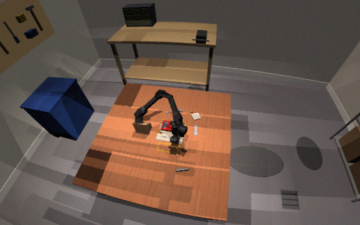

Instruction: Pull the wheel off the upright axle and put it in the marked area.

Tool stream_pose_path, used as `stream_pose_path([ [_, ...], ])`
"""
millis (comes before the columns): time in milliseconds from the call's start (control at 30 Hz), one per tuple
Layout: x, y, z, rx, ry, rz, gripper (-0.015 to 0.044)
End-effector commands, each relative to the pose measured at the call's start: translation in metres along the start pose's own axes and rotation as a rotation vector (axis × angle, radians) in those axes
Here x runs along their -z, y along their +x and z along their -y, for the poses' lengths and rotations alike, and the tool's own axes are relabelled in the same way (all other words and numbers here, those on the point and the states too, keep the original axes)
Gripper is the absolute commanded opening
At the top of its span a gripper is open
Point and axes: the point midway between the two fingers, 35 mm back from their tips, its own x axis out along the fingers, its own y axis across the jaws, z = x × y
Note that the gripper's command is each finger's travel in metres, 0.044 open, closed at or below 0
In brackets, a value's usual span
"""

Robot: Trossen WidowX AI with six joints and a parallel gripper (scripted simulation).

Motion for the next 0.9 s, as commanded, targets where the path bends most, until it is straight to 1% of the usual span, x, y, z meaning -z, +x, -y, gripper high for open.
stream_pose_path([
  [0,-0.0004,-0.0020,-0.0001,0.002,-0.004,0.000,0.0000],
  [867,-0.0006,-0.0105,0.0002,0.001,-0.003,0.002,0.0000],
])
